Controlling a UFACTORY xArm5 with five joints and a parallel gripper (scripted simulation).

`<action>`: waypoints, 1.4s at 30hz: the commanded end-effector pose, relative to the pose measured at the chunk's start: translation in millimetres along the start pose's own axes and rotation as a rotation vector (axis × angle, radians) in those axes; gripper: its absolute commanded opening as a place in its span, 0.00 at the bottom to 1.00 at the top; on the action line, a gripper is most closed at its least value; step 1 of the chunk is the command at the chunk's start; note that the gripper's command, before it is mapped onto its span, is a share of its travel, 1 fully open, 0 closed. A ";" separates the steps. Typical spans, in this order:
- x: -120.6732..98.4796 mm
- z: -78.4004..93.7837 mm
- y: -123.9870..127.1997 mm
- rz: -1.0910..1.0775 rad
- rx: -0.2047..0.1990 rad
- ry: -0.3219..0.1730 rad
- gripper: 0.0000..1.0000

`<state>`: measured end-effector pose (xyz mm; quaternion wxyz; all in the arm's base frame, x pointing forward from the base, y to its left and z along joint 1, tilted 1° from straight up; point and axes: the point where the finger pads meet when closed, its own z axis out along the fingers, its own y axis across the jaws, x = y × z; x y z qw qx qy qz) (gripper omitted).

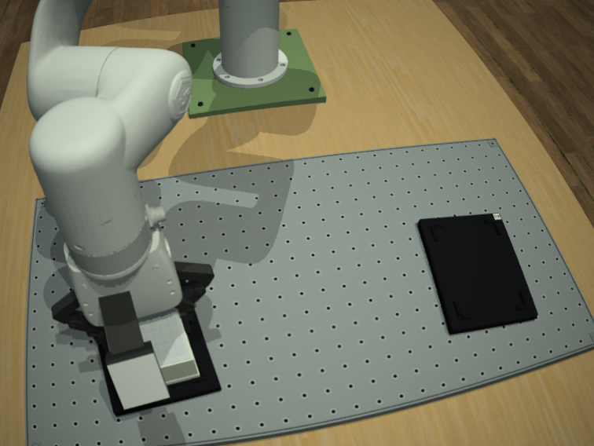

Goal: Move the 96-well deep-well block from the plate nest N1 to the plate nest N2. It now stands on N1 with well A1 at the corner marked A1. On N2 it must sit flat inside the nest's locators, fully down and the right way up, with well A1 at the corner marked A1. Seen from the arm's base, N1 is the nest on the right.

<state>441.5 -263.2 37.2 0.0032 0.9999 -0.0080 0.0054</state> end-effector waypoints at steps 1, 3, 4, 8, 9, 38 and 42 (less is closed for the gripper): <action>1.2 -1.5 0.7 0.000 -0.002 0.004 1.00; 1.2 -1.5 0.7 0.000 -0.002 0.004 1.00; 1.2 -1.9 0.7 0.000 -0.002 0.004 0.00; 1.2 -1.9 0.7 0.000 -0.002 0.004 0.00; 1.2 -1.9 0.7 0.000 -0.002 0.004 0.00; 1.2 -1.9 0.7 0.000 -0.002 0.004 0.00; 1.2 -1.9 0.7 0.000 -0.002 0.004 0.00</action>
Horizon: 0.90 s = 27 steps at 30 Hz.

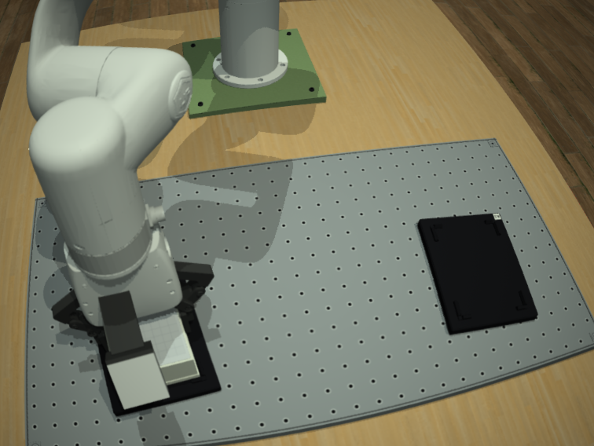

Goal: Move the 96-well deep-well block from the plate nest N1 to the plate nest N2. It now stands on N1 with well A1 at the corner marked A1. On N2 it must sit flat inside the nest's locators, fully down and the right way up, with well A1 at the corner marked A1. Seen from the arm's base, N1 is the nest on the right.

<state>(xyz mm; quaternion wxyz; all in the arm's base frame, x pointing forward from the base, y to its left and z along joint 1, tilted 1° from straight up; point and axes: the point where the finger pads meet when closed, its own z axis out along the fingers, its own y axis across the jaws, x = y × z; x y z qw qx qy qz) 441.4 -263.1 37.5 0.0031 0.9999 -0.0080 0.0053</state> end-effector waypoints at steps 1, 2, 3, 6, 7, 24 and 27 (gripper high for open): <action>1.3 -1.6 0.7 0.000 -0.002 0.004 0.00; 1.3 -1.6 0.7 0.000 -0.002 0.004 0.00; 1.3 -1.6 0.7 0.000 -0.002 0.004 0.00; 1.3 -1.6 0.7 0.000 -0.002 0.004 0.00; 1.3 -1.6 0.7 0.000 -0.002 0.004 0.00; 1.3 -7.7 0.7 0.000 -0.002 0.004 0.00; 1.3 -9.7 0.7 0.000 -0.002 0.004 0.00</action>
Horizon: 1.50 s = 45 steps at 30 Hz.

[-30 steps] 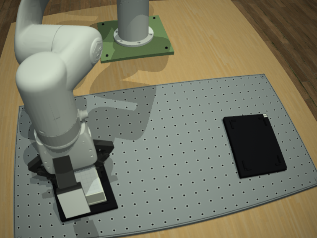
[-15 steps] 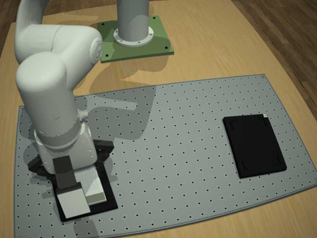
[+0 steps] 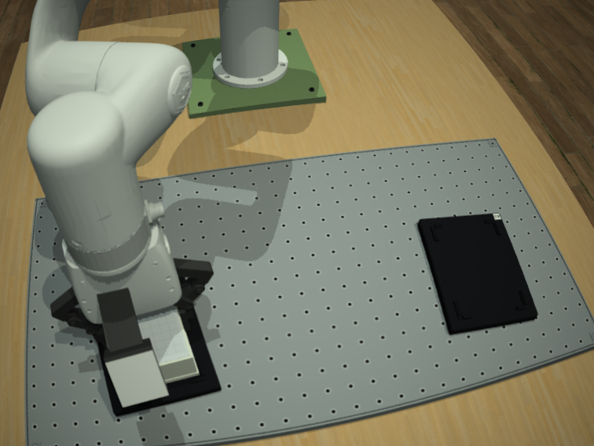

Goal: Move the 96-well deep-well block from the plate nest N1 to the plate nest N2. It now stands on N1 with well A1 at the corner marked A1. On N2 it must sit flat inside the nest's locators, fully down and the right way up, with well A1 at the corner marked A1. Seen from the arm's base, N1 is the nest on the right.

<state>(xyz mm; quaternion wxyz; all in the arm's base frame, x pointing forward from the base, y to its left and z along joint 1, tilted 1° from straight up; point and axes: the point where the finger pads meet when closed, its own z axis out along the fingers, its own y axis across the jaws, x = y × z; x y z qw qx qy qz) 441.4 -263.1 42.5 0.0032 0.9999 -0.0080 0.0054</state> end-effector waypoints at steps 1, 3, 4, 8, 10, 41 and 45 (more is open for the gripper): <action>1.3 -5.4 0.7 0.000 -0.002 0.004 0.00; 1.3 -6.7 0.6 0.000 -0.002 0.004 0.00; 1.3 -6.7 0.6 0.000 -0.002 0.004 0.00; 1.3 -8.7 0.6 0.000 -0.002 0.004 0.00; 1.3 -10.0 0.6 0.000 -0.002 0.004 0.00; 1.4 -35.1 0.3 0.000 -0.002 0.004 0.00; 1.4 -41.8 0.3 0.000 -0.002 0.004 0.00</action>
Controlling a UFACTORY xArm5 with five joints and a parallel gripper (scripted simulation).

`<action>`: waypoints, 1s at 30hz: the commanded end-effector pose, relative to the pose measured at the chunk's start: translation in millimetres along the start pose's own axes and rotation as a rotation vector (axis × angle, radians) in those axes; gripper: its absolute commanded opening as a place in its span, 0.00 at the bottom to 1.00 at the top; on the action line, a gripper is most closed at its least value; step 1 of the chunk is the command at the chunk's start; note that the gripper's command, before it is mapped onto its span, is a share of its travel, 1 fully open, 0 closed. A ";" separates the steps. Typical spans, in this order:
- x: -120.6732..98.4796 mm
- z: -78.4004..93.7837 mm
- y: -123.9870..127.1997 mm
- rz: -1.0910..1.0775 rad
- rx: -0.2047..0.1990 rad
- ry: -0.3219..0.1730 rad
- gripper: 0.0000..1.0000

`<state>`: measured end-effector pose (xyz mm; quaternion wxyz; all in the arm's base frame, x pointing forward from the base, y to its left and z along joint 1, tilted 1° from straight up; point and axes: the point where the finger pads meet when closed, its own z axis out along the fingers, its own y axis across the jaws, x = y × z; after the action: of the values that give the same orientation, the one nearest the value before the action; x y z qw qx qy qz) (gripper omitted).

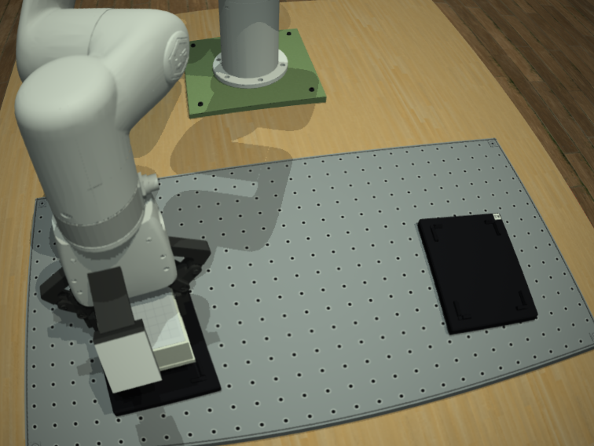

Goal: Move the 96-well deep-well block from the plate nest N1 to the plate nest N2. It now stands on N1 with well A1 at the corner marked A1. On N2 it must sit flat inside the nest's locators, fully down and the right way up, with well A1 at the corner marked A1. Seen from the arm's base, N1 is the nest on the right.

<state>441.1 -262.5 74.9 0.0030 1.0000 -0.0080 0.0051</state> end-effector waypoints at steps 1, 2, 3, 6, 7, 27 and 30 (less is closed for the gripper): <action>1.4 -11.0 0.7 0.000 -0.002 0.004 0.00; 1.4 -12.6 0.7 0.000 -0.002 0.004 0.00; 1.4 -14.3 0.6 0.000 -0.002 0.004 0.00; 1.4 -19.3 0.6 0.000 -0.002 0.004 0.00; 1.4 -21.0 0.6 0.000 -0.002 0.004 0.00; 1.5 -49.4 0.2 0.000 -0.002 0.004 0.00; 1.5 -51.7 0.2 0.000 -0.002 0.004 0.00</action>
<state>441.2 -262.0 120.3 0.0033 0.9999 -0.0080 0.0057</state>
